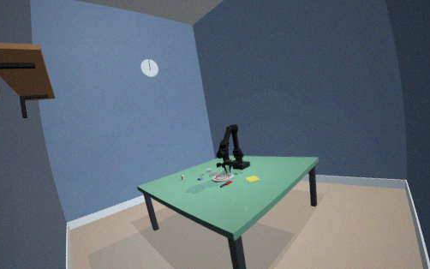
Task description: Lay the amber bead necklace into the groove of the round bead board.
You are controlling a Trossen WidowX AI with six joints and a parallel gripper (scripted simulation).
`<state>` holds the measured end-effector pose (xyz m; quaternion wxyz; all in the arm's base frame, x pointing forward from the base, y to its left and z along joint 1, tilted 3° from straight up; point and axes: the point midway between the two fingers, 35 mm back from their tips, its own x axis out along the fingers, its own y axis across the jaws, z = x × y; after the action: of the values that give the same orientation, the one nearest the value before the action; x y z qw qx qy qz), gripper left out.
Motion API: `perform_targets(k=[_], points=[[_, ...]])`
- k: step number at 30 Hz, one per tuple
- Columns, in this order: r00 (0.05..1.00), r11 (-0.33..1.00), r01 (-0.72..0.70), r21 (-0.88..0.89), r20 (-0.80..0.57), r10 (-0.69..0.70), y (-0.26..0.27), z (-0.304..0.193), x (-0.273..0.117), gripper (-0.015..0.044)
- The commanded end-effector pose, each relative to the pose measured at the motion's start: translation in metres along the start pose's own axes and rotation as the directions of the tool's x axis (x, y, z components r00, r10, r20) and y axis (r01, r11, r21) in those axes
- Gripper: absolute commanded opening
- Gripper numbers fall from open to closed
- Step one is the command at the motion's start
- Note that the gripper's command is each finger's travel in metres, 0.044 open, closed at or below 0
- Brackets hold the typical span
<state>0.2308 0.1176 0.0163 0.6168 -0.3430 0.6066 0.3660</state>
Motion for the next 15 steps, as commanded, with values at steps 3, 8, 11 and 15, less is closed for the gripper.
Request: perform_targets(k=[3, 8, 11, 15], points=[[1.0, 1.0, -0.011, -0.003, -0.013, 0.011, 0.003, -0.004, 0.012, 0.012], [1.0, 1.0, -0.014, -0.004, -0.016, 0.014, 0.004, -0.005, 0.02, 0.012], [1.0, 1.0, -0.015, -0.005, -0.016, 0.015, 0.004, -0.005, 0.022, 0.012], [1.0, 1.0, -0.015, -0.005, -0.016, 0.015, 0.004, -0.005, 0.022, 0.012]])
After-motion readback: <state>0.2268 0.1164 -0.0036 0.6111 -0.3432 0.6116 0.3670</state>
